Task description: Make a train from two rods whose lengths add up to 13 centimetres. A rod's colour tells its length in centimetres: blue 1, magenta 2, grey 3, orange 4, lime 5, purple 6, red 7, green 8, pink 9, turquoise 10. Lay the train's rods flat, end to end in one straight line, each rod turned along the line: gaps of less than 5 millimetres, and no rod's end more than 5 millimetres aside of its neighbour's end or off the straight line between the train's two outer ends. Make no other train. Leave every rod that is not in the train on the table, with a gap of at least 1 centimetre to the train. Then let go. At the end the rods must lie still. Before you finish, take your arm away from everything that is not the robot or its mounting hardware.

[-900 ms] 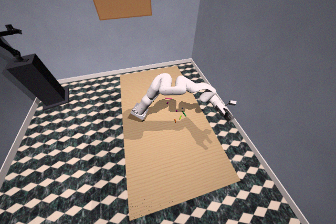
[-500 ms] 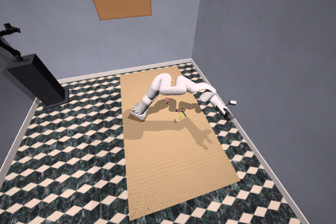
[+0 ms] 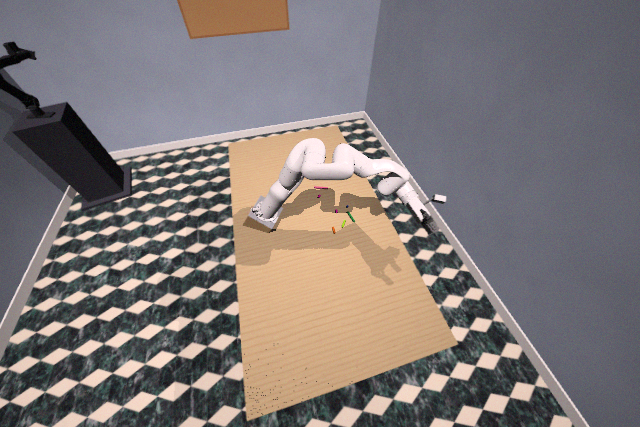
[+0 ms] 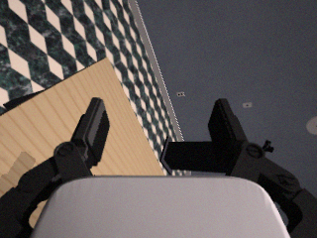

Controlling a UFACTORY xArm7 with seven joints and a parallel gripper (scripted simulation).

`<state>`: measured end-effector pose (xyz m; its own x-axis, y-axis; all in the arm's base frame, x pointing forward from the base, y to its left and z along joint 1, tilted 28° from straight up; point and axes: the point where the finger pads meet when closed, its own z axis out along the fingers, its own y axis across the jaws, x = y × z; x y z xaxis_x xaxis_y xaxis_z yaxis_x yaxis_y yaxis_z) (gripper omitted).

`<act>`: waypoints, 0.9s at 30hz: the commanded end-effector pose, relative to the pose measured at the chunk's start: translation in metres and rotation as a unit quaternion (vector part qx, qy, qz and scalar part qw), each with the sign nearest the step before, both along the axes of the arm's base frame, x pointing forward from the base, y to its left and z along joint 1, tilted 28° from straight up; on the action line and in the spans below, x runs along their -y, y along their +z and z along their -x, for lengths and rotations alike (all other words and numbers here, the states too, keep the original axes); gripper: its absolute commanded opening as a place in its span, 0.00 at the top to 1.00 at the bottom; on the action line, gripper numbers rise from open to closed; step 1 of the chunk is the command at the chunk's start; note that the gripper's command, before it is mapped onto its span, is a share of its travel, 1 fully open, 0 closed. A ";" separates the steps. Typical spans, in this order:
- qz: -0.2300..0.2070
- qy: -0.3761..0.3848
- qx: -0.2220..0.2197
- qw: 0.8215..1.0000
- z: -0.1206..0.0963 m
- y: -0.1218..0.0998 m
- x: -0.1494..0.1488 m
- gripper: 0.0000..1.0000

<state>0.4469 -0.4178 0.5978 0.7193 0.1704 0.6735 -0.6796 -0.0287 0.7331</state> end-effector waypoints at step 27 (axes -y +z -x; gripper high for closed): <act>-0.370 -0.087 0.309 0.872 0.107 -0.244 -0.060 0.00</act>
